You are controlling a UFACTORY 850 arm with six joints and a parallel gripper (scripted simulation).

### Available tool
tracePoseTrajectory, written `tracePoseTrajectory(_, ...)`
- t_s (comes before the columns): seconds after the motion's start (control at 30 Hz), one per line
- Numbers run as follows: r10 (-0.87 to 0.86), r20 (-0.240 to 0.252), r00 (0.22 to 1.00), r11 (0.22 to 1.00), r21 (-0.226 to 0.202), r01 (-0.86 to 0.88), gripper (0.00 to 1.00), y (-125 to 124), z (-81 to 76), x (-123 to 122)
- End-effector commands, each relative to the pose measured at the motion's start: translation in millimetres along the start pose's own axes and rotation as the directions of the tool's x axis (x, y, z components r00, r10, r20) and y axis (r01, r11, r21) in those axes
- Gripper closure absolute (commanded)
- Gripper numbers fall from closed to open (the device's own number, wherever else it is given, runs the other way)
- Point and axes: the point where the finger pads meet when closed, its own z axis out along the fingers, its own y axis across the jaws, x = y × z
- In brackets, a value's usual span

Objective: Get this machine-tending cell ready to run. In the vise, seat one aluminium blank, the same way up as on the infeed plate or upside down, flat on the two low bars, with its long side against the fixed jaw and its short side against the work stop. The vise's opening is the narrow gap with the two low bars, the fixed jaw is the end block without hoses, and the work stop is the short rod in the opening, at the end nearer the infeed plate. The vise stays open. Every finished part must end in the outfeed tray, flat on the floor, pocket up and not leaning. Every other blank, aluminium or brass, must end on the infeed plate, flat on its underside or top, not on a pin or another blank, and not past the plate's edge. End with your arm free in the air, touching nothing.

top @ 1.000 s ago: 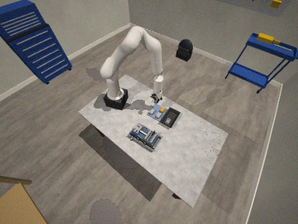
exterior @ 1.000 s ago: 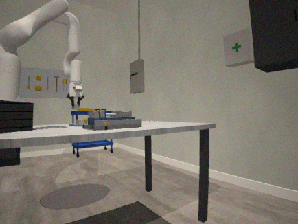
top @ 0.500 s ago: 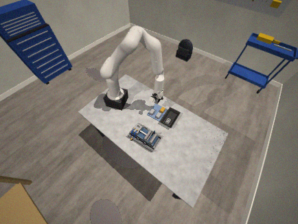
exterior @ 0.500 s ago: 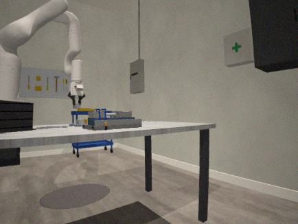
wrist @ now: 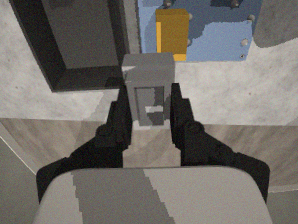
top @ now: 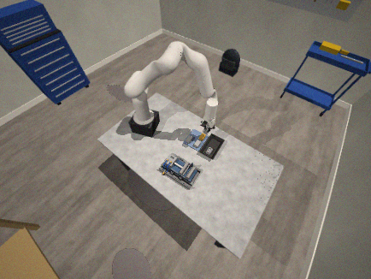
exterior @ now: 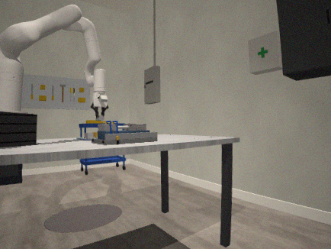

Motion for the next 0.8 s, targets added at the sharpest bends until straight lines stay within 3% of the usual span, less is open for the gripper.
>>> tracePoseTrajectory(0.0,-0.001,0.002,1.0,1.0,-0.006,0.001,1.0,-42.5,1.1,-1.4)
tracePoseTrajectory(0.2,-0.001,0.004,1.0,1.0,-0.007,0.001,1.0,-87.1,0.2,1.5)
tracePoseTrajectory(0.77,-0.001,0.004,1.0,1.0,-0.007,0.001,1.0,-98.0,-0.2,2.7)
